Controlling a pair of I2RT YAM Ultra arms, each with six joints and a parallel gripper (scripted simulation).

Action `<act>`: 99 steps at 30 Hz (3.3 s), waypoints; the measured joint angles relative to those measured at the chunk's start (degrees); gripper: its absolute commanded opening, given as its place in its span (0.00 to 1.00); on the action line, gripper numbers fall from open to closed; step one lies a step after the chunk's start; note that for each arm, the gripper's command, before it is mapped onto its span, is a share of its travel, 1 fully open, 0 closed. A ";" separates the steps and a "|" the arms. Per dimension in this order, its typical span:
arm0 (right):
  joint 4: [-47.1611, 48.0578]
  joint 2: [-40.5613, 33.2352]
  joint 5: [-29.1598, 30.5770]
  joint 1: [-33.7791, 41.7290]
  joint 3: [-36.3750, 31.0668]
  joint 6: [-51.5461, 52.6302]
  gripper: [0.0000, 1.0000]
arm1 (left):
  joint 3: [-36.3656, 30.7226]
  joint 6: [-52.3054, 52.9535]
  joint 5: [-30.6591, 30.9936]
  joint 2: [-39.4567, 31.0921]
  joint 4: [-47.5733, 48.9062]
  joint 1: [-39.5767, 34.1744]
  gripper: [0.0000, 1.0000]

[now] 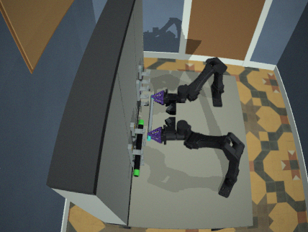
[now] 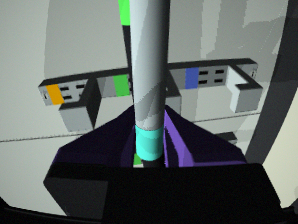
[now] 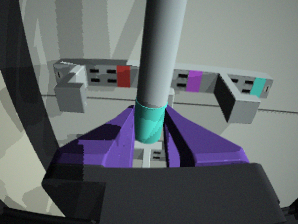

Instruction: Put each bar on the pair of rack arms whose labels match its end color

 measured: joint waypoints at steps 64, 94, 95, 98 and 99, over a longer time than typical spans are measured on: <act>-7.28 -0.72 0.35 0.00 1.49 -1.22 0.00 | -2.10 -0.68 0.26 1.90 8.81 0.00 1.00; -8.59 -0.72 1.51 0.90 2.43 -1.25 0.00 | -2.10 -0.68 0.26 1.90 8.83 0.00 1.00; -8.61 -0.72 1.53 0.92 2.45 -1.25 0.00 | -2.10 -0.68 0.26 1.90 8.83 0.00 1.00; -8.66 -0.72 1.55 0.96 2.49 -1.20 0.00 | -2.49 -0.70 0.24 1.88 9.22 -0.02 1.00; -8.66 -0.72 1.51 0.98 2.54 -1.22 0.00 | -2.86 -0.72 0.26 1.90 9.38 -0.02 1.00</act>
